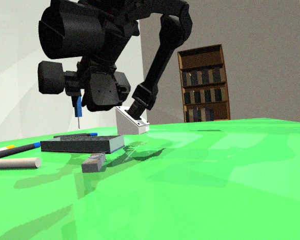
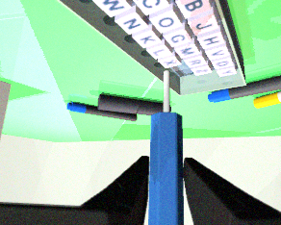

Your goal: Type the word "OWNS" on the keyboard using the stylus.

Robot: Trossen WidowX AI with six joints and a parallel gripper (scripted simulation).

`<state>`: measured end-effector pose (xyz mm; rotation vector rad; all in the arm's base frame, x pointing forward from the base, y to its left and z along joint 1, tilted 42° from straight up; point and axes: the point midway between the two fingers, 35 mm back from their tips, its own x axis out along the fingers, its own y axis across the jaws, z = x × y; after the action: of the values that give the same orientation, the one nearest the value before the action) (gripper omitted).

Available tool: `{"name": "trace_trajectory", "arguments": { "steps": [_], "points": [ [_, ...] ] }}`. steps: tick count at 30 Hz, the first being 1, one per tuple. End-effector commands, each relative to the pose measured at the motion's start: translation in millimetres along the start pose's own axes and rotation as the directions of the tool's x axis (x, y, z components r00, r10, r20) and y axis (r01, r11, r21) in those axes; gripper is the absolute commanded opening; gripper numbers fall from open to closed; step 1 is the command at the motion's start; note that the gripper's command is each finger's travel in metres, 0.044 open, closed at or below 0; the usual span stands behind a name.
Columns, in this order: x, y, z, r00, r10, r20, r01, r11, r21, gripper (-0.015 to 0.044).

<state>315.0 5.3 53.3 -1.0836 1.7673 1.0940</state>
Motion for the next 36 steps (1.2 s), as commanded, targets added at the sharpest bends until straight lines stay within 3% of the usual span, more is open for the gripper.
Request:
{"name": "trace_trajectory", "arguments": {
  "steps": [1,8,16,31,34,36],
  "points": [
    [1.0,0.2,1.0,1.000,0.002,-0.002,-0.002,1.000,-0.001,0.0071],
    [-0.3,2.7,1.4,1.000,0.002,-0.002,-0.002,1.000,-0.002,0.0000],
    [-13.3,30.5,4.8,1.000,0.006,-0.008,-0.006,1.000,-0.013,0.0000],
    [-4.1,32.0,23.1,1.000,0.006,-0.007,-0.006,1.000,-0.014,0.0000],
    [-2.8,32.8,25.0,1.000,0.006,-0.007,-0.006,1.000,-0.014,0.0079],
    [-2.8,32.8,25.0,1.000,0.006,-0.007,-0.006,1.000,-0.014,0.0081]
  ]
}}
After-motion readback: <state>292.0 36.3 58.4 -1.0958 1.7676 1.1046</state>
